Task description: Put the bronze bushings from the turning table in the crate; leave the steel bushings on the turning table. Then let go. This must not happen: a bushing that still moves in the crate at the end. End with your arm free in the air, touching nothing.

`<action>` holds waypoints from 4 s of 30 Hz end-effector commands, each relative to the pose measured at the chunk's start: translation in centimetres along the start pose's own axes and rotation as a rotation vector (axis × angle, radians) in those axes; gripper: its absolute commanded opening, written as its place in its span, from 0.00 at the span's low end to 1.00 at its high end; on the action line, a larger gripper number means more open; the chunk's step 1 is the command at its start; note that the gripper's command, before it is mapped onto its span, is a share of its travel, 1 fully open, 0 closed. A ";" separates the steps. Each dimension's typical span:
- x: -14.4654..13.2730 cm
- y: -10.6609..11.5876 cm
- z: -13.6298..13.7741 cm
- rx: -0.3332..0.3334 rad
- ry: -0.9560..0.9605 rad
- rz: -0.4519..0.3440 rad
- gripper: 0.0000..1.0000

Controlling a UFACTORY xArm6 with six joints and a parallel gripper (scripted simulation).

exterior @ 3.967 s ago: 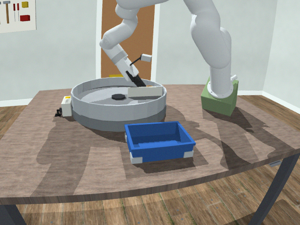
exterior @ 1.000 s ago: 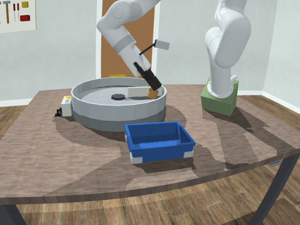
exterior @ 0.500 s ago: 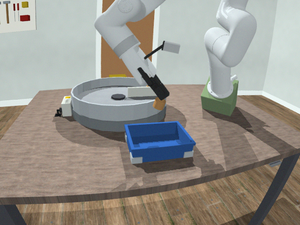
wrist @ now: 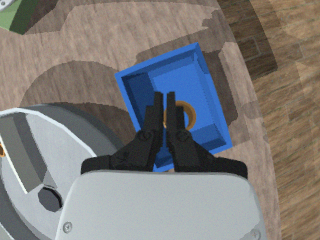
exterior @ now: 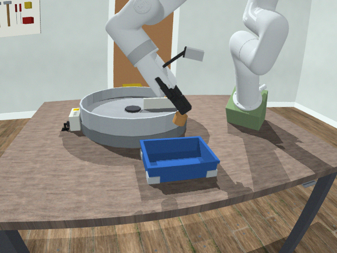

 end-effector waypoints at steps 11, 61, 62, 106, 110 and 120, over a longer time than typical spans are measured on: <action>-0.8 -0.9 0.2 -0.001 0.002 -0.003 0.00; -5.7 -6.7 0.7 -0.001 0.002 -0.003 0.00; -5.8 -6.9 0.7 -0.001 0.002 -0.003 0.00; -7.2 -8.6 0.8 -0.001 0.002 -0.003 0.00; -7.3 -8.7 0.8 -0.001 0.002 -0.003 0.00; -7.5 -8.9 0.8 -0.001 0.002 -0.003 0.00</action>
Point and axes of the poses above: the point where the finger pads meet when closed, its own y axis back along the fingers, its own z axis across the jaws, x = y × z, the point moved 1 cm from there along y, back along the fingers, and after that the axes turned 5 degrees about -y, right-handed, at the moved point
